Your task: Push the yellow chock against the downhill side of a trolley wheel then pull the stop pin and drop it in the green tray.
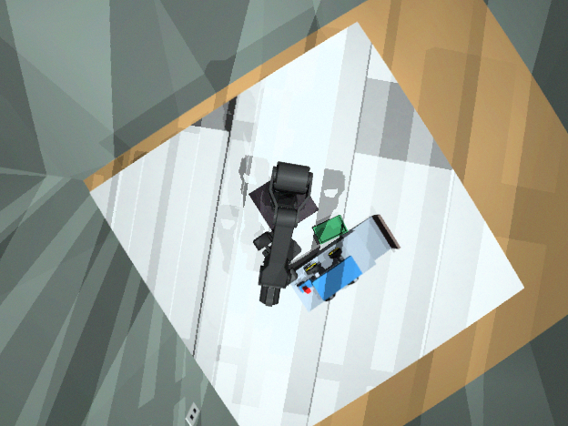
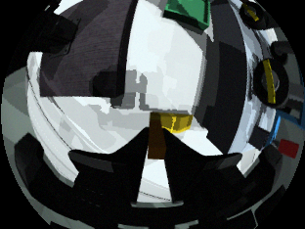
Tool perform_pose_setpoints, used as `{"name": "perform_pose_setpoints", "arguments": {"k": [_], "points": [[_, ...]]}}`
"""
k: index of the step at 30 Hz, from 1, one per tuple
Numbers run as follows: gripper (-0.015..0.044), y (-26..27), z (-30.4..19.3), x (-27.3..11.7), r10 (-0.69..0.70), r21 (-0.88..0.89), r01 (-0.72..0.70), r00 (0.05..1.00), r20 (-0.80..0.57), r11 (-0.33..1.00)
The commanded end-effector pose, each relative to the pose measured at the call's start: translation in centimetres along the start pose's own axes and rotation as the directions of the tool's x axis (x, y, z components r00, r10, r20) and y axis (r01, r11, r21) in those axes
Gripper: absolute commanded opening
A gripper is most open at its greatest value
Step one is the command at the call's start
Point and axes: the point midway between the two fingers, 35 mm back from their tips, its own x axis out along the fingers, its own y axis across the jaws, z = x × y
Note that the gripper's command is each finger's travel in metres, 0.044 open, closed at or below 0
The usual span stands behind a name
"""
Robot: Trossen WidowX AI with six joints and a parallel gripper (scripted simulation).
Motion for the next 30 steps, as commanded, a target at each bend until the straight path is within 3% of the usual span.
{"name": "perform_pose_setpoints", "arguments": {"k": [1, 30], "points": [[0.0000, -0.1, 0.0, -1.5, -0.010, -0.004, 0.010, 1.000, -0.005, 1.000], [0.0000, 0.0, 0.0, -10.0, -0.009, -0.004, 0.009, 1.000, -0.005, 1.000]]}}
